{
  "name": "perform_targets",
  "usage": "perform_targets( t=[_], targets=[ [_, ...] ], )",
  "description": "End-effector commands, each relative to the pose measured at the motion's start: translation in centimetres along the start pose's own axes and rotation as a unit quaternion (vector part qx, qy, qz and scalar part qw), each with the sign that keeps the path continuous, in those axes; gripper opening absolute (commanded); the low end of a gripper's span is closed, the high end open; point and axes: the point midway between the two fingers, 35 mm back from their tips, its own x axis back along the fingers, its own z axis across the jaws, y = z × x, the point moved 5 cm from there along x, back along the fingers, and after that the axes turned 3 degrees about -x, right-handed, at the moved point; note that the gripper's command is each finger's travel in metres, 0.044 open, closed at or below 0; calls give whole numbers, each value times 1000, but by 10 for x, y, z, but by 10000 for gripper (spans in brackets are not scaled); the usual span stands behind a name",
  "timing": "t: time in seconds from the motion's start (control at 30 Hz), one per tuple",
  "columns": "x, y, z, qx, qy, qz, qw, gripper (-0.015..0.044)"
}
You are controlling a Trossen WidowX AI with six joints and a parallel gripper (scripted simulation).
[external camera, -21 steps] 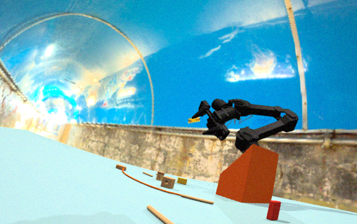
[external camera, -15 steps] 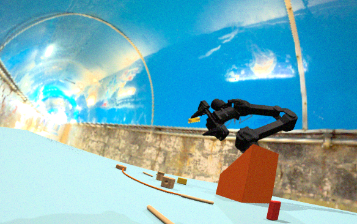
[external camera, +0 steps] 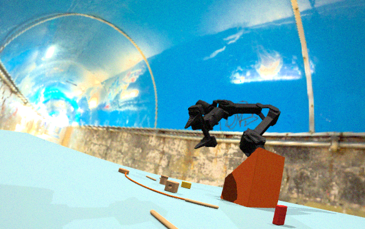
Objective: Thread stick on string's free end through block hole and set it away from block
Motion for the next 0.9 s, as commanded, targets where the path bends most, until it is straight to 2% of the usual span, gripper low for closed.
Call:
perform_targets(
  t=[0.0, 0.13, 0.3, 0.5, 0.73, 0.8, 0.87],
  targets=[
    [-32, 2, 13, 207, -54, 47, 976, 440],
    [-60, -8, 26, 392, -82, 94, 911, 440],
    [-98, -25, 40, 601, -106, 158, 776, 440],
    [-142, -54, 52, 786, -114, 233, 562, 440],
    [-186, -96, 54, 909, -96, 312, 259, 440],
    [-190, -101, 54, 915, -93, 319, 229, 440],
    [-190, -101, 54, 915, -93, 319, 229, 440]
  ],
)
